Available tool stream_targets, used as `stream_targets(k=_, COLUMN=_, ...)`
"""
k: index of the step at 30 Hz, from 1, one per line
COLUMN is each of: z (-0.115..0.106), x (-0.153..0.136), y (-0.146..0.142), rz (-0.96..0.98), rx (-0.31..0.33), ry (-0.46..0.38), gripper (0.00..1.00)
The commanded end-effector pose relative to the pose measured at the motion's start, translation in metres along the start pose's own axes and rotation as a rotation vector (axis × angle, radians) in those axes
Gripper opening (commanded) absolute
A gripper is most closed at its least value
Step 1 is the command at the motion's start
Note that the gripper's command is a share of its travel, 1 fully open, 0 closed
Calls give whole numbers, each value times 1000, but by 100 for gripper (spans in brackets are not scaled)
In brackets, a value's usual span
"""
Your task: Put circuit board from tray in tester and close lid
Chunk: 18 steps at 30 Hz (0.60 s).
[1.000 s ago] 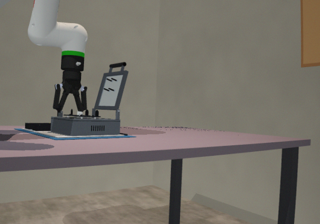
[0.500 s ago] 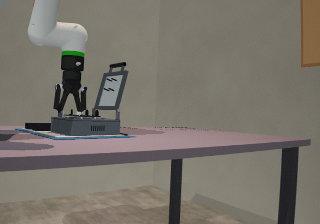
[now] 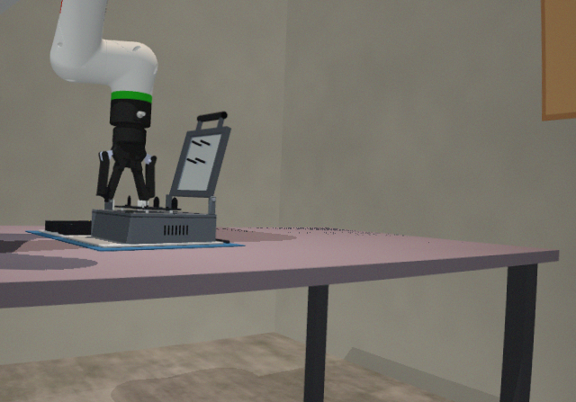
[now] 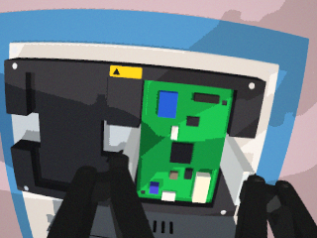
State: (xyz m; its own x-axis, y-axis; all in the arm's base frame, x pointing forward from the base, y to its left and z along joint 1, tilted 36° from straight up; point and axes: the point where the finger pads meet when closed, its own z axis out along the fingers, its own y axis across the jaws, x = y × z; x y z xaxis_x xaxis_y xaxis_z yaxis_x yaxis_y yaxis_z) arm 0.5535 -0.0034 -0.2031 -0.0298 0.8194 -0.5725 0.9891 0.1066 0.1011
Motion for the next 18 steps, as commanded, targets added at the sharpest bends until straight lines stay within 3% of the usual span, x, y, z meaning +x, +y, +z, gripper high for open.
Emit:
stream_targets(k=1, z=0, x=0, y=0, rz=0, rx=0, ry=0, gripper=47)
stream_targets(k=18, z=0, x=0, y=0, rz=0, rx=0, ry=0, gripper=46)
